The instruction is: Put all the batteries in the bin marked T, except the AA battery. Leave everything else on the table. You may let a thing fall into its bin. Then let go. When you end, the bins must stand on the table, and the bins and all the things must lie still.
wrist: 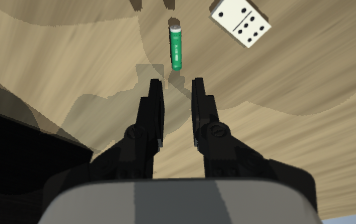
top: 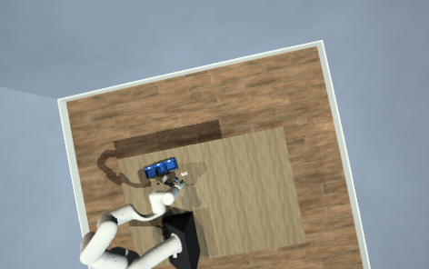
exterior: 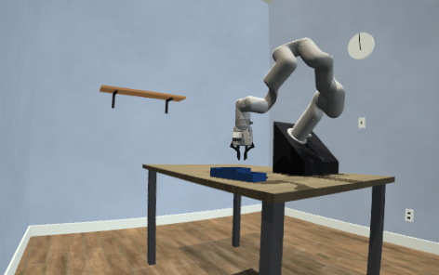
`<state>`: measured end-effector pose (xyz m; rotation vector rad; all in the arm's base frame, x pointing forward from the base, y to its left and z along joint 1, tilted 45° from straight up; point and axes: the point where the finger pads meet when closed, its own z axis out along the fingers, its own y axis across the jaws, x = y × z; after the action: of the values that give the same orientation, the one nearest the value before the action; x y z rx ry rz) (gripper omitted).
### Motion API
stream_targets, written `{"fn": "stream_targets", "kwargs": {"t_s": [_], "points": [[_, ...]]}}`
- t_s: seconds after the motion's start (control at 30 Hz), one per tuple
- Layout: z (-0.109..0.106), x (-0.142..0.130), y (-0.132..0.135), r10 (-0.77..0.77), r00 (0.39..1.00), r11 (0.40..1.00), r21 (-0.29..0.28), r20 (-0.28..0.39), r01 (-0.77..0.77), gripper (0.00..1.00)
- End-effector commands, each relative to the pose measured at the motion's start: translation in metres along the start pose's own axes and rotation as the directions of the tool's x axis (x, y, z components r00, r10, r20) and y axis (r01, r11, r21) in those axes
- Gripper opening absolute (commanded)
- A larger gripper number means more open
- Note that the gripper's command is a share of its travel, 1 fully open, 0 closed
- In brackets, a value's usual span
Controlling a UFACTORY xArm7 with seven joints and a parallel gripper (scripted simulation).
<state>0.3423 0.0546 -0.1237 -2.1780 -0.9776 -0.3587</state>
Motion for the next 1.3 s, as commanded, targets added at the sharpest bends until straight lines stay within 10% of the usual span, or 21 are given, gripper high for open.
{"fn": "stream_targets", "kwargs": {"t_s": [0.0,1.27], "points": [[-0.002,0.0,0.001,0.001,1.0,1.0,-0.004,0.0,-0.001,0.23],[0.026,0.001,0.001,0.001,1.0,1.0,-0.004,0.0,-0.001,0.23]]}}
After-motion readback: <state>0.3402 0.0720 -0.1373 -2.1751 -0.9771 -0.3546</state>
